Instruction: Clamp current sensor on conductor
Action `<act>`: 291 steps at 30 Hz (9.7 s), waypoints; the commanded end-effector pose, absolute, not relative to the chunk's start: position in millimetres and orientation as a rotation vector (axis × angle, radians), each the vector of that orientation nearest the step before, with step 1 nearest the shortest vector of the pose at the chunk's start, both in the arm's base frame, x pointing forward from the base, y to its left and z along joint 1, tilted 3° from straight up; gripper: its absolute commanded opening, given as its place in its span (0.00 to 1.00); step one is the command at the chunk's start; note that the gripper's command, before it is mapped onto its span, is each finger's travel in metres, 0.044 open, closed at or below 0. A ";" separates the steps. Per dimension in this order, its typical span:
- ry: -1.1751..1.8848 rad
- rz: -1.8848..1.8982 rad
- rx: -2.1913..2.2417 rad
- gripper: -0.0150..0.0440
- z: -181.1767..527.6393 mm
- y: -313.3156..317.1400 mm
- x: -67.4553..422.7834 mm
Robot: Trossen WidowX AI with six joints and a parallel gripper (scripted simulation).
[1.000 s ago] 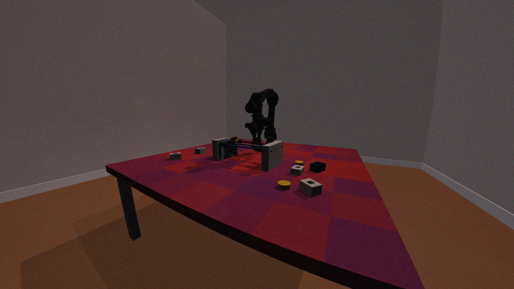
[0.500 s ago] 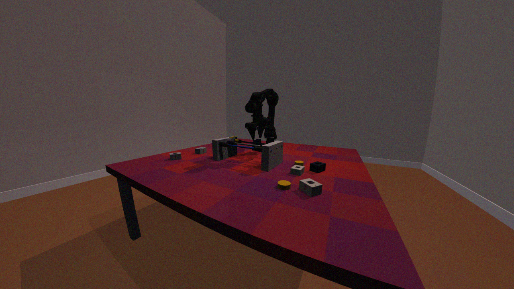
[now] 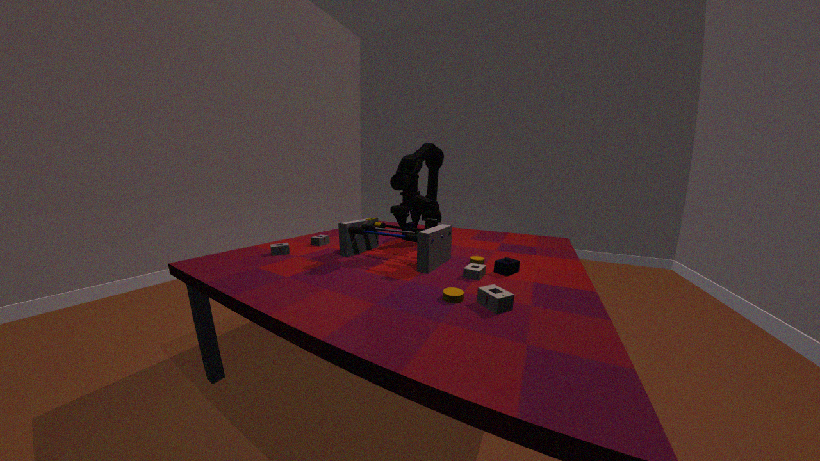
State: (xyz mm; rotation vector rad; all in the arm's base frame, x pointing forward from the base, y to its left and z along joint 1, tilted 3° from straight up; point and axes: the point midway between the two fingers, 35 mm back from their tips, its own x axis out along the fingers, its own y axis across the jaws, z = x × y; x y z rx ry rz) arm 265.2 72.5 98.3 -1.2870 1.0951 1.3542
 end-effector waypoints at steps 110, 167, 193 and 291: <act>1.092 1.352 -1.287 0.25 67.6 74.5 266.0; 1.094 1.347 -1.284 0.47 81.1 72.8 265.0; 1.094 1.347 -1.283 0.25 81.8 72.6 264.9; 1.086 1.347 -1.284 1.00 181.1 68.7 263.6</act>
